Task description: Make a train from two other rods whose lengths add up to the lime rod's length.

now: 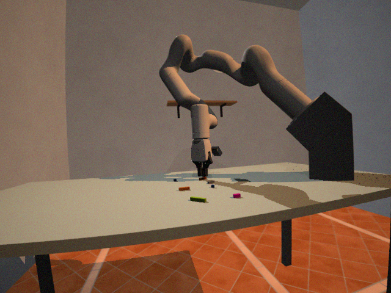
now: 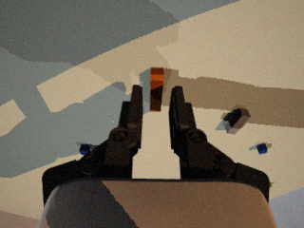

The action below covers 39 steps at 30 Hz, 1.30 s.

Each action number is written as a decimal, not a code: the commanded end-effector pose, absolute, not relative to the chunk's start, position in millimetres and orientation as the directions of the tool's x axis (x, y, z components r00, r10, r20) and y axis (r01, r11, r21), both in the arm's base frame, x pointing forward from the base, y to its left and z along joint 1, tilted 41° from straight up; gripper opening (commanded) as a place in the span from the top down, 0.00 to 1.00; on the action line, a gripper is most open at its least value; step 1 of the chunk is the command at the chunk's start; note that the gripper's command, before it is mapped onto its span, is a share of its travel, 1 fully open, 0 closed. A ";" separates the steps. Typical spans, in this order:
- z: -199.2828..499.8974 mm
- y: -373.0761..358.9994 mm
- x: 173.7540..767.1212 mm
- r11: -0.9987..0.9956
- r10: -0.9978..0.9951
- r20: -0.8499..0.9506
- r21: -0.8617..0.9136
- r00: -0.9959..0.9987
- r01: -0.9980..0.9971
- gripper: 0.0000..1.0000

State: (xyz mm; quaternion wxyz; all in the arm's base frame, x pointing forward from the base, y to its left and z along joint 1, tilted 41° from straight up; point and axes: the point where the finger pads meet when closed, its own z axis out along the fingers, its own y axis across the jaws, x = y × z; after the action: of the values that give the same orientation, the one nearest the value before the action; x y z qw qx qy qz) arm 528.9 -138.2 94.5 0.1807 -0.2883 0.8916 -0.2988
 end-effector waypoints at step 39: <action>84.8 -143.7 535.6 0.655 -0.622 -0.150 -0.637 -0.768 -0.406 0.76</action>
State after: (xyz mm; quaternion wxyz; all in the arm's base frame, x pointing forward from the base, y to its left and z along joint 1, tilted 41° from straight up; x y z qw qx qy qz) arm 534.4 -143.0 86.0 0.1806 -0.2883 0.8916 -0.2988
